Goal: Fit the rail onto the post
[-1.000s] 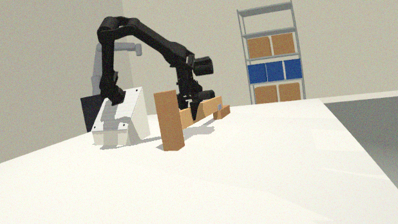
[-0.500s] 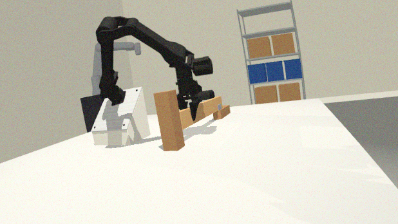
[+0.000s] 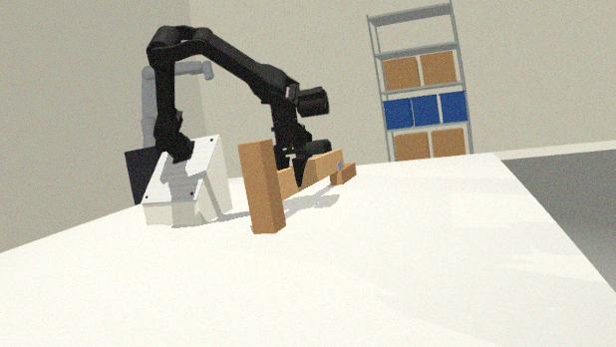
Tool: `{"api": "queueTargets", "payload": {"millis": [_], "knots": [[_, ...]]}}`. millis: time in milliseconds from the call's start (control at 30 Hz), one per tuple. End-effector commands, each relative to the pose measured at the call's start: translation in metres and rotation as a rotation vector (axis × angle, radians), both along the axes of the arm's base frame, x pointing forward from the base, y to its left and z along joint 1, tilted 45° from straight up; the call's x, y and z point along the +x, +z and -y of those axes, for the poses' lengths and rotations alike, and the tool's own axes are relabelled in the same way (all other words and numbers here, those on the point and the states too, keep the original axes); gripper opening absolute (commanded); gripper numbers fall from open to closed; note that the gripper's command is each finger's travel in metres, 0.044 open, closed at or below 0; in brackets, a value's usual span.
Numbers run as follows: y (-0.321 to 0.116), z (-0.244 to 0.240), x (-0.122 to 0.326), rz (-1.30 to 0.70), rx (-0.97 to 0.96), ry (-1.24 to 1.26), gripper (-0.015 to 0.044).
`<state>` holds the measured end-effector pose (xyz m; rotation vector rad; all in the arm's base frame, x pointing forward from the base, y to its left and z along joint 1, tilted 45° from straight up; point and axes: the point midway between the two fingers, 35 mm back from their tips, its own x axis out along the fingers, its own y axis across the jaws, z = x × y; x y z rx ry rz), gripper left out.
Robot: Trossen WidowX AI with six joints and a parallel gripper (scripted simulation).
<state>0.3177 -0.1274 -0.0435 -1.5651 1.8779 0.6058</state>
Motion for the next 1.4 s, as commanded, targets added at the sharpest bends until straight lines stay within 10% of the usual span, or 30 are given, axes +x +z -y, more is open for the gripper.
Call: {"api": "queueTargets", "payload": {"millis": [0, 1367], "knots": [[0.0023, 0.0007, -0.0002, -0.001, 0.000, 0.003, 0.0000], [0.0113, 0.0097, -0.0024, -0.001, -0.001, 0.003, 0.0000]]}}
